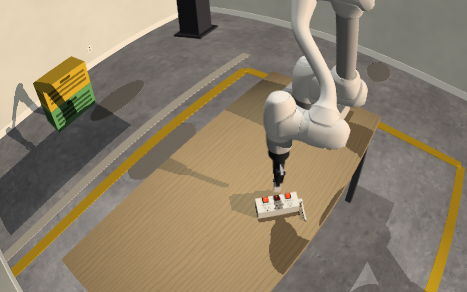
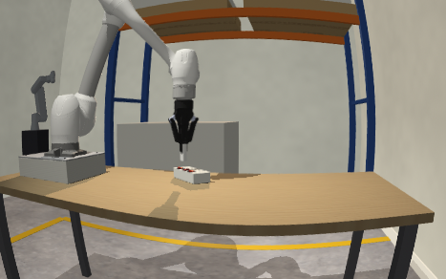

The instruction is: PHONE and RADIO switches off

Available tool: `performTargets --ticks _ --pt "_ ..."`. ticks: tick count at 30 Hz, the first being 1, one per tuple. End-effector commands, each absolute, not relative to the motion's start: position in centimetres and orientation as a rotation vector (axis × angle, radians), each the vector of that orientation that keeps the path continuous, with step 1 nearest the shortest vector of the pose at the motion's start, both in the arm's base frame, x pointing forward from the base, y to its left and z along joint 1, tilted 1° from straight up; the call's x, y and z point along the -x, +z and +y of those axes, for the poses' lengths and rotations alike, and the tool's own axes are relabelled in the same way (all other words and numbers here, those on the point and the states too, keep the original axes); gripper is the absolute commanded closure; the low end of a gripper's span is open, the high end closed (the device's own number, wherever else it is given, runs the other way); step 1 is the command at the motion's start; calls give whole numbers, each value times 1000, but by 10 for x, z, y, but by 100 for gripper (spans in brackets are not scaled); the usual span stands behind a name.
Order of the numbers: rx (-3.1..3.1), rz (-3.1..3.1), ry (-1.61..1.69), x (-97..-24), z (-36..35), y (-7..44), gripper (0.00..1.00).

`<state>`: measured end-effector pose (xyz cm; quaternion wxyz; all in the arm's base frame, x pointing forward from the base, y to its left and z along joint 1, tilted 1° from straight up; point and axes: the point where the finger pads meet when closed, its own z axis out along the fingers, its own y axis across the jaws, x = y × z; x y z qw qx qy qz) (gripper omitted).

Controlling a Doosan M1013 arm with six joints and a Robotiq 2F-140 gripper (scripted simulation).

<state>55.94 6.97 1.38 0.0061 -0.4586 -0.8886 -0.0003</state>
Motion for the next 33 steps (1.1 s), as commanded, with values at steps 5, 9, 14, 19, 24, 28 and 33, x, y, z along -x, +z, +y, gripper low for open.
performTargets --ticks 5,9,14,19,24,28,33 --pt "1438 -2781 -5 -561 67 18 100" --pt "1438 -2781 -5 -561 67 18 100" --pt "1438 -2781 -5 -561 67 18 100" --pt "1438 -2781 -5 -566 60 20 100" --pt "1438 -2781 -5 -586 31 31 100" --pt "1438 -2781 -5 -587 31 31 100" --pt "1438 -2781 -5 -587 31 31 100"
